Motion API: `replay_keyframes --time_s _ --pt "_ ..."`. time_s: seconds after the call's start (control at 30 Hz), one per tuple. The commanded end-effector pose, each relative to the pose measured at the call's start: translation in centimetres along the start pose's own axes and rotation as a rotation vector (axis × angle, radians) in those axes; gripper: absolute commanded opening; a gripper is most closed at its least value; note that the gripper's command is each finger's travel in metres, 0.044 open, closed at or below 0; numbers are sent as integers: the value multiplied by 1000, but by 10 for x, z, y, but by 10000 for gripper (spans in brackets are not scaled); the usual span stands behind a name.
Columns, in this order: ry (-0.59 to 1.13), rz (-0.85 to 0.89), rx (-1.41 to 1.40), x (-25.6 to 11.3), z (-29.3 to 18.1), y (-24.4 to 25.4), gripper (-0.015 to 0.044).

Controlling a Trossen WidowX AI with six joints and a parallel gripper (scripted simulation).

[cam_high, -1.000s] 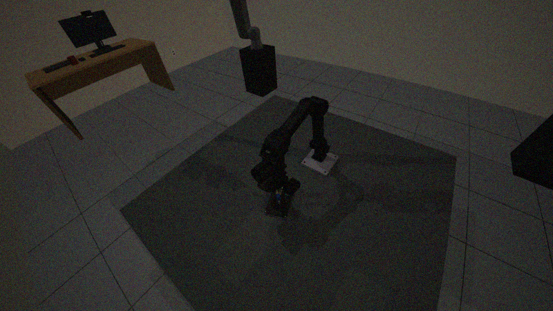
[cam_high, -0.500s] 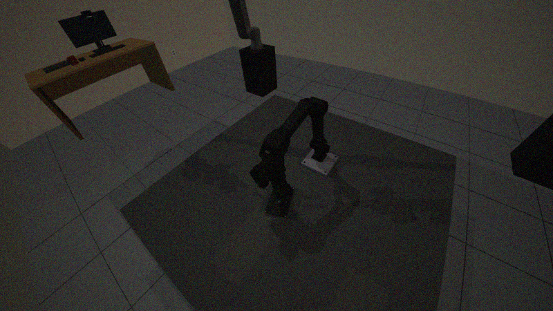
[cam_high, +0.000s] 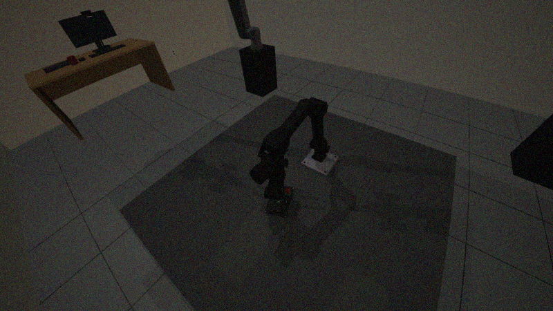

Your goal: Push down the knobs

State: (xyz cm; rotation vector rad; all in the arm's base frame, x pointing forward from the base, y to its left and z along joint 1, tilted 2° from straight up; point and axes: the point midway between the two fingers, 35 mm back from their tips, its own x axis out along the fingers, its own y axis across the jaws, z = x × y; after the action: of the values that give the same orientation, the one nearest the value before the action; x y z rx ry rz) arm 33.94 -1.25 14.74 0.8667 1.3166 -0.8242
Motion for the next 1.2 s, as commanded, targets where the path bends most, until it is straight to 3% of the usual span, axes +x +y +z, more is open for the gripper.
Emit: replay_keyframes --time_s 0.0,1.17 --pt "4 8 155 -4 0 3 0" --pt "14 -14 1368 -13 -2 12 0"
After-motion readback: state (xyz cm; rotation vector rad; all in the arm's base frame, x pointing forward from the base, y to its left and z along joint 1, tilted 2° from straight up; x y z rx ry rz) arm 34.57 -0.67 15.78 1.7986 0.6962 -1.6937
